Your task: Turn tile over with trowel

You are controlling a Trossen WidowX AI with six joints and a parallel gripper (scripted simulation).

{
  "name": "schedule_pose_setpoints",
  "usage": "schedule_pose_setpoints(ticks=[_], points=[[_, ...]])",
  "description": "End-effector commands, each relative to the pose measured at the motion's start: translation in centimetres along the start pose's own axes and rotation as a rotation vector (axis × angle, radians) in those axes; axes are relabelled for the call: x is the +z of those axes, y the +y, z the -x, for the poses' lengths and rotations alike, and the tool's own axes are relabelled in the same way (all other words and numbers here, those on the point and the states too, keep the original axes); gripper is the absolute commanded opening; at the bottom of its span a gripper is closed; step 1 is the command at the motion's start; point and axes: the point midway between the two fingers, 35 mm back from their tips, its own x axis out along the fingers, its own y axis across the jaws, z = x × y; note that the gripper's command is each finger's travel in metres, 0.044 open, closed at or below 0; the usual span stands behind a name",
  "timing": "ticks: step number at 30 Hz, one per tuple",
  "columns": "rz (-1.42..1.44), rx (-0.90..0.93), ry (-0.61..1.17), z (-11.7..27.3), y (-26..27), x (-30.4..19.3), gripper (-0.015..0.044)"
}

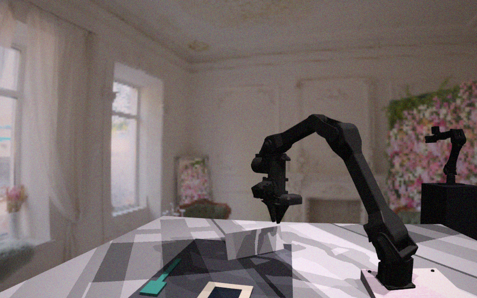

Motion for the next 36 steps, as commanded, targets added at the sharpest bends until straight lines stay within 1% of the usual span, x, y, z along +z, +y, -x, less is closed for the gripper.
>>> schedule_pose_setpoints(ticks=[1, 13, 36], points=[[-0.009, 0.002, 0.003, -0.9, 0.0, 0.0, 0.0100], [-0.014, 0.002, 0.004, -2.7, 0.1, -0.1, 0.0100], [-0.014, 0.004, 0.004, -2.6, 3.1, 0.0, 0.0100]])
